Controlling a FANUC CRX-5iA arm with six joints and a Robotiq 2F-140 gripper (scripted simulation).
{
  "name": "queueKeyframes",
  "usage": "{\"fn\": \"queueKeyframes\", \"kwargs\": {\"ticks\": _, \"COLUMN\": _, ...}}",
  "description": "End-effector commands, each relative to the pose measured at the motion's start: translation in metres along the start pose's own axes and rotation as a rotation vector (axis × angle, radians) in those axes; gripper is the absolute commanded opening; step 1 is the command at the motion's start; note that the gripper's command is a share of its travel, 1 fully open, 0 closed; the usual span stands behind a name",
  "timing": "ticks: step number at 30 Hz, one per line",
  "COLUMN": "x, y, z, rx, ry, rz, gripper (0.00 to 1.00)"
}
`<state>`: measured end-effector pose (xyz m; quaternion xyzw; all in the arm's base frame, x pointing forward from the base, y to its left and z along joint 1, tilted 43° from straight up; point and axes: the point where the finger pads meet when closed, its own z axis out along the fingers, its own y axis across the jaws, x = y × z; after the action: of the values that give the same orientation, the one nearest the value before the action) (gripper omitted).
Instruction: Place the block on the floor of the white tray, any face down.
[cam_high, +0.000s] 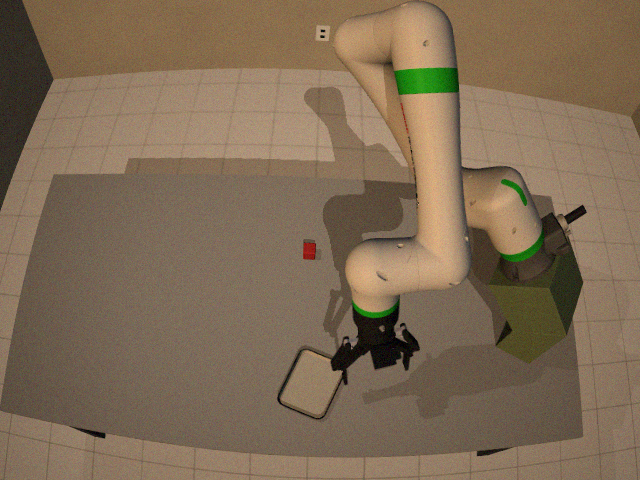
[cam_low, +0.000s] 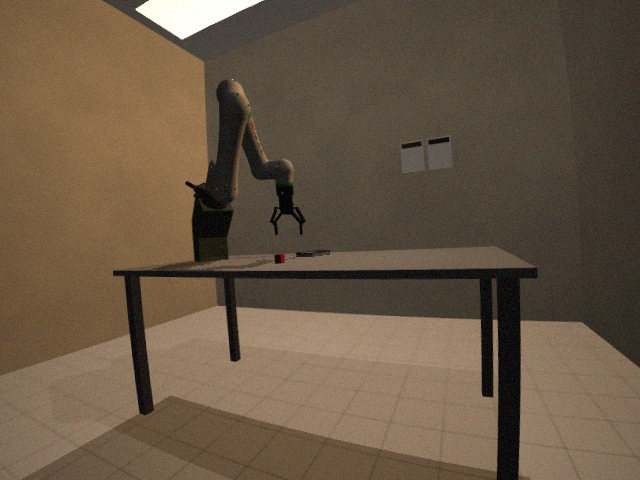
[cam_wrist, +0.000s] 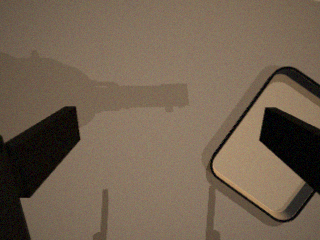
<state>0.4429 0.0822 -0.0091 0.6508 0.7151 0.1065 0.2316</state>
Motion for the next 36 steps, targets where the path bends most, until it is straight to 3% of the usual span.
{"fn": "queueKeyframes", "kwargs": {"ticks": 1, "x": 0.0, "y": 0.0, "z": 0.0, "rx": -0.001, "ry": 0.001, "rz": 0.0, "gripper": 1.0}}
{"fn": "queueKeyframes", "kwargs": {"ticks": 17, "x": 0.0, "y": 0.0, "z": 0.0, "rx": -0.001, "ry": 0.001, "rz": 0.0, "gripper": 1.0}}
{"fn": "queueKeyframes", "kwargs": {"ticks": 18, "x": 0.0, "y": 0.0, "z": 0.0, "rx": -0.001, "ry": 0.0, "rz": 0.0, "gripper": 0.39}}
{"fn": "queueKeyframes", "kwargs": {"ticks": 19, "x": -0.003, "y": 0.001, "z": -0.001, "rx": -0.002, "ry": -0.002, "rz": 0.002, "gripper": 0.39}}
{"fn": "queueKeyframes", "kwargs": {"ticks": 21, "x": -0.024, "y": 0.006, "z": -0.006, "rx": -0.009, "ry": -0.019, "rz": 0.015, "gripper": 0.39}}
{"fn": "queueKeyframes", "kwargs": {"ticks": 23, "x": -0.07, "y": 0.013, "z": -0.018, "rx": -0.021, "ry": -0.058, "rz": 0.045, "gripper": 0.39}}
{"fn": "queueKeyframes", "kwargs": {"ticks": 25, "x": -0.096, "y": 0.017, "z": -0.025, "rx": -0.039, "ry": -0.109, "rz": 0.084, "gripper": 0.39}}
{"fn": "queueKeyframes", "kwargs": {"ticks": 27, "x": -0.123, "y": 0.022, "z": -0.032, "rx": -0.039, "ry": -0.109, "rz": 0.084, "gripper": 0.39}}
{"fn": "queueKeyframes", "kwargs": {"ticks": 30, "x": -0.131, "y": 0.023, "z": -0.035, "rx": -0.039, "ry": -0.109, "rz": 0.084, "gripper": 0.39}}
{"fn": "queueKeyframes", "kwargs": {"ticks": 31, "x": -0.163, "y": 0.03, "z": -0.043, "rx": -0.049, "ry": -0.135, "rz": 0.104, "gripper": 0.39}}
{"fn": "queueKeyframes", "kwargs": {"ticks": 34, "x": -0.163, "y": 0.03, "z": -0.043, "rx": -0.049, "ry": -0.135, "rz": 0.104, "gripper": 0.39}}
{"fn": "queueKeyframes", "kwargs": {"ticks": 36, "x": -0.218, "y": 0.04, "z": -0.058, "rx": -0.067, "ry": -0.186, "rz": 0.144, "gripper": 0.39}}
